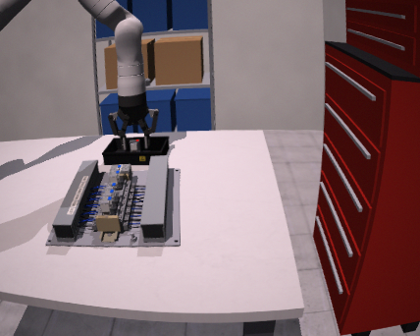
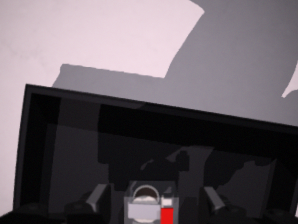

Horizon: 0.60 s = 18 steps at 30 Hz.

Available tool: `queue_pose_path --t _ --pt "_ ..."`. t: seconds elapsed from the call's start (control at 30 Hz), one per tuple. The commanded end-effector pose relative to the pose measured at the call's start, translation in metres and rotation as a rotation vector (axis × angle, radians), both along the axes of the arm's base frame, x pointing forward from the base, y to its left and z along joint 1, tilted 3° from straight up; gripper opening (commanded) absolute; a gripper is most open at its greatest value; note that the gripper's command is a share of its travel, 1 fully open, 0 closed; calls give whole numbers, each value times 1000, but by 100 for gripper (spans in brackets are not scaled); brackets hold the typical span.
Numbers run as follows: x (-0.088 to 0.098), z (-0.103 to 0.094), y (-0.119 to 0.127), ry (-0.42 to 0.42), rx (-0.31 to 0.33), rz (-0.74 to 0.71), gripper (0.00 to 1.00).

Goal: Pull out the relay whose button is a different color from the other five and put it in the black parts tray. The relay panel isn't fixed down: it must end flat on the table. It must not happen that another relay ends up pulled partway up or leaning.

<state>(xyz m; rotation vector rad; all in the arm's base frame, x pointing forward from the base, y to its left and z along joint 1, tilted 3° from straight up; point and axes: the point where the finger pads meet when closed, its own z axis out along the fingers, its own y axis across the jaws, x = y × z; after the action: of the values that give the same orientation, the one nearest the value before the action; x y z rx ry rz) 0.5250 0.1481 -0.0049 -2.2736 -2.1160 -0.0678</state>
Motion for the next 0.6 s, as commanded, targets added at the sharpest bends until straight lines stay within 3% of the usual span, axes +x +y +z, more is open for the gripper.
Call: queue_pose_path --t 0.0,0.57 --pt "1 1 0 -2 1 0 61" --pt "1 6 0 -2 1 0 61"
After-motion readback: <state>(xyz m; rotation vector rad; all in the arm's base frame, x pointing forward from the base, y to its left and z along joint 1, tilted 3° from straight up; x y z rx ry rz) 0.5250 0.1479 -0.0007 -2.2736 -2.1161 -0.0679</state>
